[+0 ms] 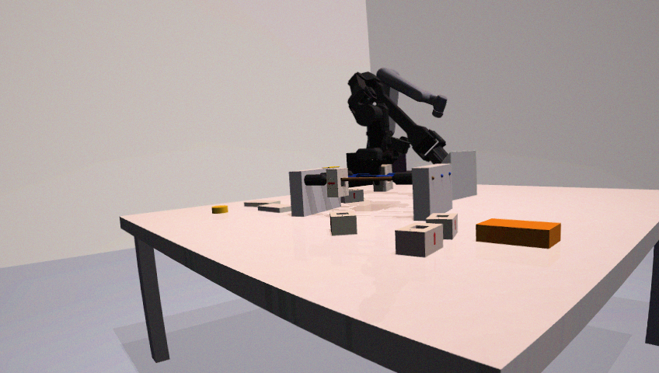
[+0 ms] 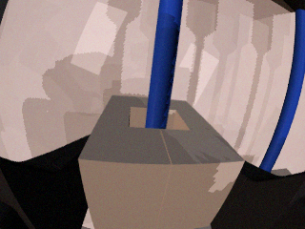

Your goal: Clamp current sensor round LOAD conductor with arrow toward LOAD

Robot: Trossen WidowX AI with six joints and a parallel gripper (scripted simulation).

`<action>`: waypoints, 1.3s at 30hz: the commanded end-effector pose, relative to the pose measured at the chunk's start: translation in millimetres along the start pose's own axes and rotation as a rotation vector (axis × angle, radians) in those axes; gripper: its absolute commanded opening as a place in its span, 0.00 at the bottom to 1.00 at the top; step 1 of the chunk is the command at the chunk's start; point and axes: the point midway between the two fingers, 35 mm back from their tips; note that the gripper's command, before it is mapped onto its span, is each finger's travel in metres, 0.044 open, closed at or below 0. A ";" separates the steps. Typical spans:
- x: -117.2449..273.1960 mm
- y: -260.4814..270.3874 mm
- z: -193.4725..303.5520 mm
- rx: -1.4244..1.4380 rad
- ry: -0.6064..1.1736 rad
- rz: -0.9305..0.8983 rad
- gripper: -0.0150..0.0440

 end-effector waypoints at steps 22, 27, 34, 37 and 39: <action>0.0 0.0 0.0 0.000 0.000 0.000 0.58; 0.0 0.0 0.0 0.000 0.000 0.000 0.52; 0.0 0.0 0.0 0.000 0.000 0.000 0.44; 1.3 0.0 0.0 -0.002 -0.001 0.001 0.31; 3.1 0.0 0.0 -0.004 -0.002 0.003 0.25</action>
Point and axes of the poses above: the point midway between the two fingers, 35 mm back from their tips, its own x axis back along the fingers, its own y axis across the jaws, z = x × y, and after that the axes turned 7 degrees about -x, right-handed
